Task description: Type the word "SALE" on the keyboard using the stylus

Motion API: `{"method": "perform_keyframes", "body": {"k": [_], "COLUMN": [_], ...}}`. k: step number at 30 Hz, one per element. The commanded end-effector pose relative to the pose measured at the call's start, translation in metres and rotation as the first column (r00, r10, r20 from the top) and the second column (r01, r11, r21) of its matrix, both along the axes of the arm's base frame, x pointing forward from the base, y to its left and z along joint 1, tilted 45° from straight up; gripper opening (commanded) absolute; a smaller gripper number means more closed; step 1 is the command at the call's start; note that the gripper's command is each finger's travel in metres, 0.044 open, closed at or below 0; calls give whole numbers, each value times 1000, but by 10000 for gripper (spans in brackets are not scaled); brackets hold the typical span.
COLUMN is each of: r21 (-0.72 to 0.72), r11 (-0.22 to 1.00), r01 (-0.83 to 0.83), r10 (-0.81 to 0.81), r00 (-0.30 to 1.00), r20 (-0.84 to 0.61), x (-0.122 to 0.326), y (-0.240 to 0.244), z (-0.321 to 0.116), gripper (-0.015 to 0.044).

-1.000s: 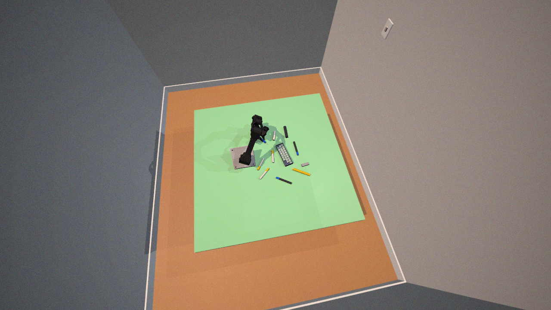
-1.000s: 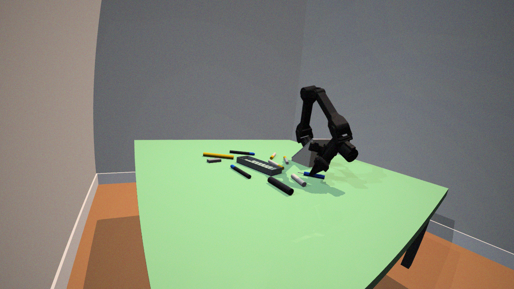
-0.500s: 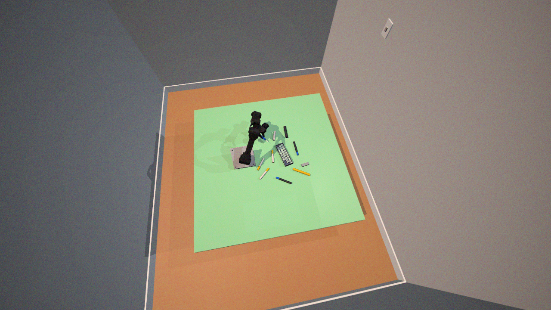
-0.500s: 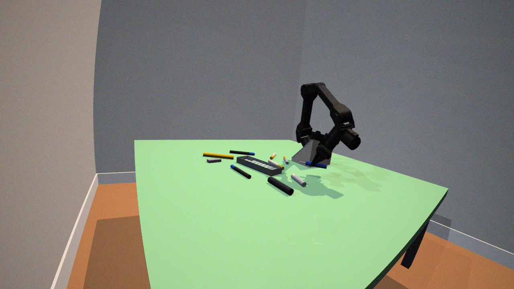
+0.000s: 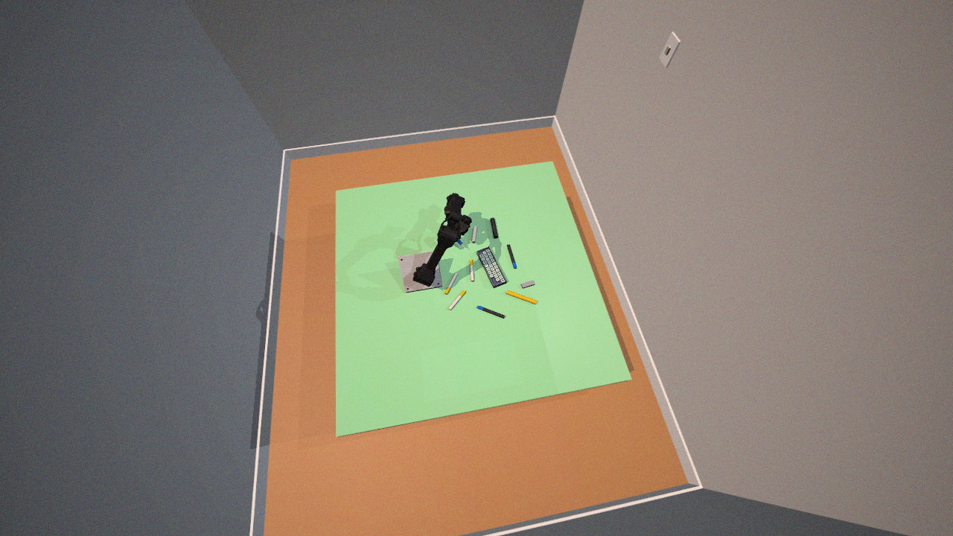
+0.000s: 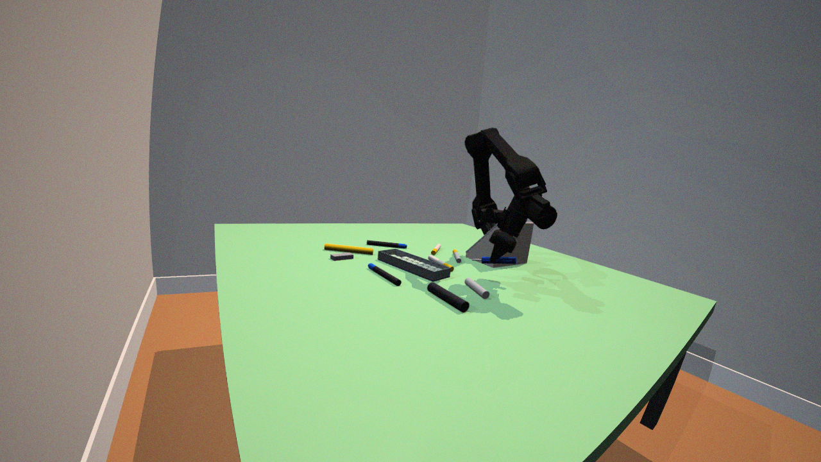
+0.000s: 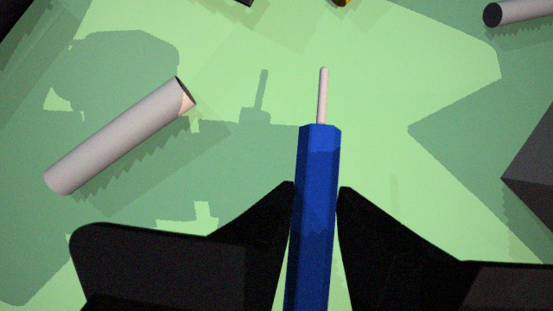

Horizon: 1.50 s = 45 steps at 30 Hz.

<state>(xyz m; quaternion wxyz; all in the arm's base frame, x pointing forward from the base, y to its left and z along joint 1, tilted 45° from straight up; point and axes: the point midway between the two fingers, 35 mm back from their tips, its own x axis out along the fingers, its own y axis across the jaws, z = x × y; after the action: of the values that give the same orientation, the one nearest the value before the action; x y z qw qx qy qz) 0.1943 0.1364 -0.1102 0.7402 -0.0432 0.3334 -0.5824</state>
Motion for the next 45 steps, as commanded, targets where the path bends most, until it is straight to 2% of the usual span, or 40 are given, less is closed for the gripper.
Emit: {"method": "perform_keyframes", "body": {"k": [1, 10, 20, 33, 45], "r21": [54, 163, 317, 523, 704], "r11": [995, 956, 853, 648, 421], "r01": [89, 244, 415, 554, 572], "r10": [-86, -218, -335, -395, -391], "r00": [994, 963, 900, 831, 815], "r20": [-62, -160, -278, -392, -428], "x": [11, 34, 60, 94, 122], "y": [-4, -17, -30, -56, -91], "z": [10, 30, 56, 97, 143], "gripper": [0, 0, 0, 0, 0]}}
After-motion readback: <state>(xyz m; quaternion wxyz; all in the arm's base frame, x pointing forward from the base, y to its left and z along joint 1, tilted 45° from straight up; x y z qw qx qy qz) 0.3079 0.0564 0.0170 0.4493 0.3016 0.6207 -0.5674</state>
